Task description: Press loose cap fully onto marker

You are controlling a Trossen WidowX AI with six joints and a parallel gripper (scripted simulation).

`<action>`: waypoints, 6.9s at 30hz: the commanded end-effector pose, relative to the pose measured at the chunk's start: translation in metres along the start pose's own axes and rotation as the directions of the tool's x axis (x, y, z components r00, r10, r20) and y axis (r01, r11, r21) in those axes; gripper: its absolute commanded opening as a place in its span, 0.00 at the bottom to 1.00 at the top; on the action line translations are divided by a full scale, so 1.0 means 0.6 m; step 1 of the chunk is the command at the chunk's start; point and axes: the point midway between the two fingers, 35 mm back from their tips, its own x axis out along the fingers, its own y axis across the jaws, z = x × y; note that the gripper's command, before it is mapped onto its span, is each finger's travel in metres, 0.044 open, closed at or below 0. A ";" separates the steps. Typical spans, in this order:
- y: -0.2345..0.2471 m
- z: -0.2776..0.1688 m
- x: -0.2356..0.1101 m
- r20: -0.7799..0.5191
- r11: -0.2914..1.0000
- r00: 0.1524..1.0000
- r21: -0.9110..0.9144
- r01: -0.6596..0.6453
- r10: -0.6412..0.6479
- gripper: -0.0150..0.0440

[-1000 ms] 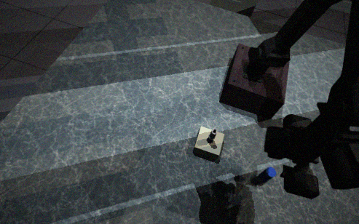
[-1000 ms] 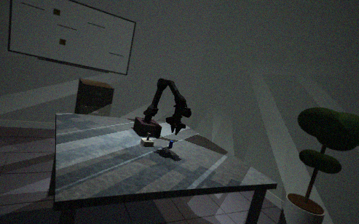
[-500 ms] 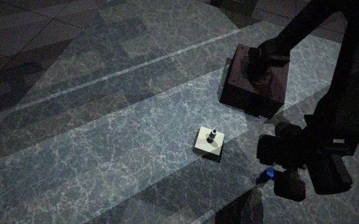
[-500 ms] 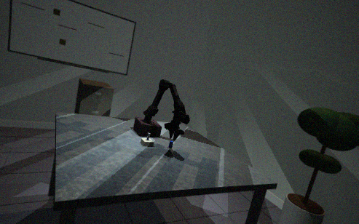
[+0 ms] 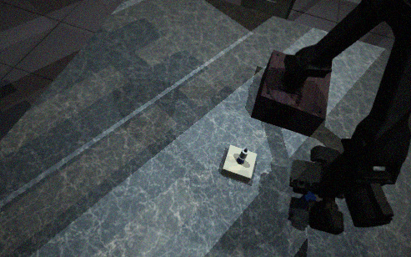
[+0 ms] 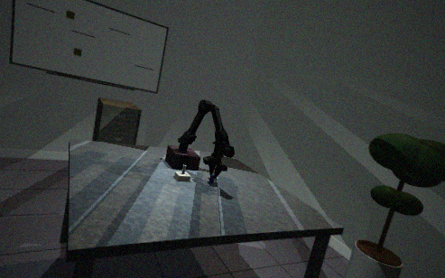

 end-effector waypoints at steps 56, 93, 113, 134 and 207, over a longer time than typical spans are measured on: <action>-0.003 0.008 -0.056 0.007 1.000 1.000 0.003 0.004 -0.004 0.25; -0.030 0.197 -0.115 0.027 0.999 1.000 0.034 0.002 -0.003 0.25; -0.075 0.279 -0.145 0.023 1.000 1.000 0.010 0.006 -0.007 0.25; -0.088 0.299 -0.129 0.021 1.000 1.000 0.003 0.007 -0.007 0.25; -0.090 0.298 -0.174 0.022 0.659 1.000 -0.752 0.021 -0.007 0.56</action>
